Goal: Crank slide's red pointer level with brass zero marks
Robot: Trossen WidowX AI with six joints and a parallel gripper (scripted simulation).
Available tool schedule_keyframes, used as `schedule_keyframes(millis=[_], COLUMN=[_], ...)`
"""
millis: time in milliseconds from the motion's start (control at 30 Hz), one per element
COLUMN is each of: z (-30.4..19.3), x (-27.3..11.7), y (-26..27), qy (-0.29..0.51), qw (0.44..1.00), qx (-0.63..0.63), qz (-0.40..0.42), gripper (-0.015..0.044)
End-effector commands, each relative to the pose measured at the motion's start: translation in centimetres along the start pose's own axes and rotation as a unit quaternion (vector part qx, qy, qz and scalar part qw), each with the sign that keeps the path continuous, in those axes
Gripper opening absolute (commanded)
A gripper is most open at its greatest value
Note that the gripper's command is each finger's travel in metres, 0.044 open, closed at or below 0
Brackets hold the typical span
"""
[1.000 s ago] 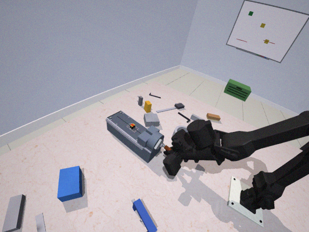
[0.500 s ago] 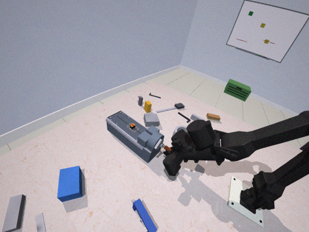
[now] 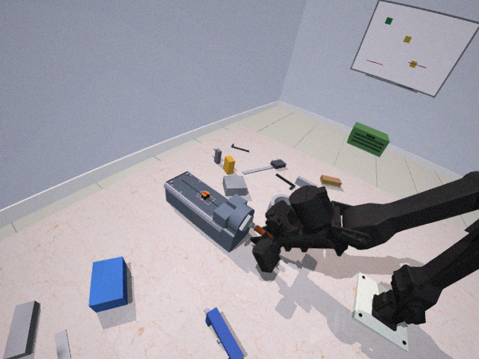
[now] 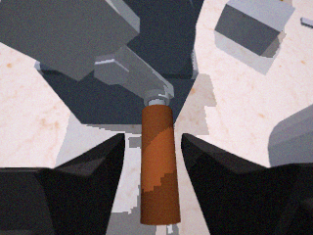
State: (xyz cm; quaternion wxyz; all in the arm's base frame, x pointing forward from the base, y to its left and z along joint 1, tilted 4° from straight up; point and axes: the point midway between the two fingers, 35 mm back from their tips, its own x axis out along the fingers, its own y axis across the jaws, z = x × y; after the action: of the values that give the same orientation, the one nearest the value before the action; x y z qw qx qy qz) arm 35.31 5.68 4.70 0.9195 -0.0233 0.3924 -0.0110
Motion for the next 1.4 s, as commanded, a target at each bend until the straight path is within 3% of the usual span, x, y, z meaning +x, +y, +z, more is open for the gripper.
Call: schedule_keyframes(millis=[0, 233, 733, 1200, 1367], z=[0.0, 0.0, 4.6, 10.8, 11.7], x=[0.0, 0.0, -4.1, -10.6, -10.6], y=[0.0, 0.0, 0.1, 0.0, 0.1], qy=[0.001, 0.001, 0.001, 0.003, 0.005], qw=[1.000, 1.000, 1.000, 1.000, 1.000], qx=[0.000, 0.000, 0.000, -0.002, -0.004], qz=[0.000, 0.000, 0.000, 0.001, 0.005], gripper=[0.0263, 0.0440, 0.0440, 0.0440, 0.0440])
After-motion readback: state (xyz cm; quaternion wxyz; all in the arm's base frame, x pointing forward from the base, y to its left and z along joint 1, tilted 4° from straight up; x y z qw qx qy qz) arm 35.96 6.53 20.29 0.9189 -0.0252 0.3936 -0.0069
